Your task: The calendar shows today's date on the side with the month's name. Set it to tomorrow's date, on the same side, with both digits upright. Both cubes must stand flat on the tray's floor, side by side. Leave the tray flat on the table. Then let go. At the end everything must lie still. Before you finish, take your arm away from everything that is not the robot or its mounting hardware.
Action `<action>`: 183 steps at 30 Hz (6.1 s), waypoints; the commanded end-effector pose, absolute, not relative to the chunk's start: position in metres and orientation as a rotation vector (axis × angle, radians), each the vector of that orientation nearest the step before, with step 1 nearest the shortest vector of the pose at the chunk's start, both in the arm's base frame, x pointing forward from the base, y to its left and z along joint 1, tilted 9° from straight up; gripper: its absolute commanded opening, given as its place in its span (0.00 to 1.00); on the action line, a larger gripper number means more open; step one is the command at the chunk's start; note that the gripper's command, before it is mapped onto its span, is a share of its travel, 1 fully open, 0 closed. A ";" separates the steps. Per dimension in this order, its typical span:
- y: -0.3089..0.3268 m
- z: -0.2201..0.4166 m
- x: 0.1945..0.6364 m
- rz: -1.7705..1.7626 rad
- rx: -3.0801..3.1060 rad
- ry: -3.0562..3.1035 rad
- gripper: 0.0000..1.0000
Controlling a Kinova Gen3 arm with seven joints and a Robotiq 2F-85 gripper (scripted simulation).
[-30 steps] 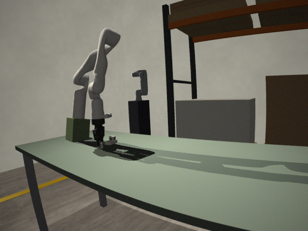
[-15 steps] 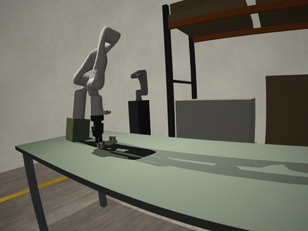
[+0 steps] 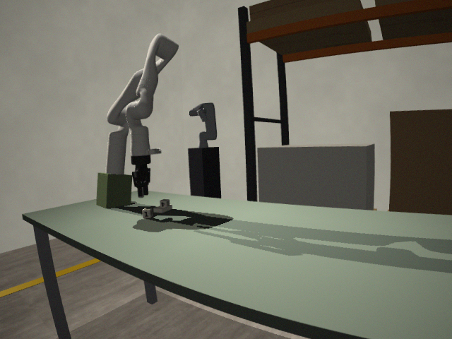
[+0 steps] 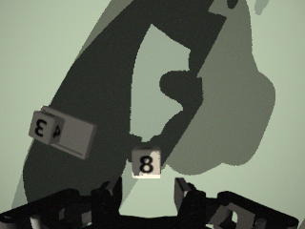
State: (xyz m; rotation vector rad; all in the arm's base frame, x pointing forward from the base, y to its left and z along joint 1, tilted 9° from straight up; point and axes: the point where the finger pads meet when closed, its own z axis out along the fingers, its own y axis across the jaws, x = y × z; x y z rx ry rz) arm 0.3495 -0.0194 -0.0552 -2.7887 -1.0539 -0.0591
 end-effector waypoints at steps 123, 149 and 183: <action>-0.006 -0.085 0.356 -0.086 -2.769 -1.106 0.48; -0.004 -0.095 0.355 -0.085 -2.769 -1.106 0.48; -0.004 -0.095 0.355 -0.086 -2.769 -1.106 0.48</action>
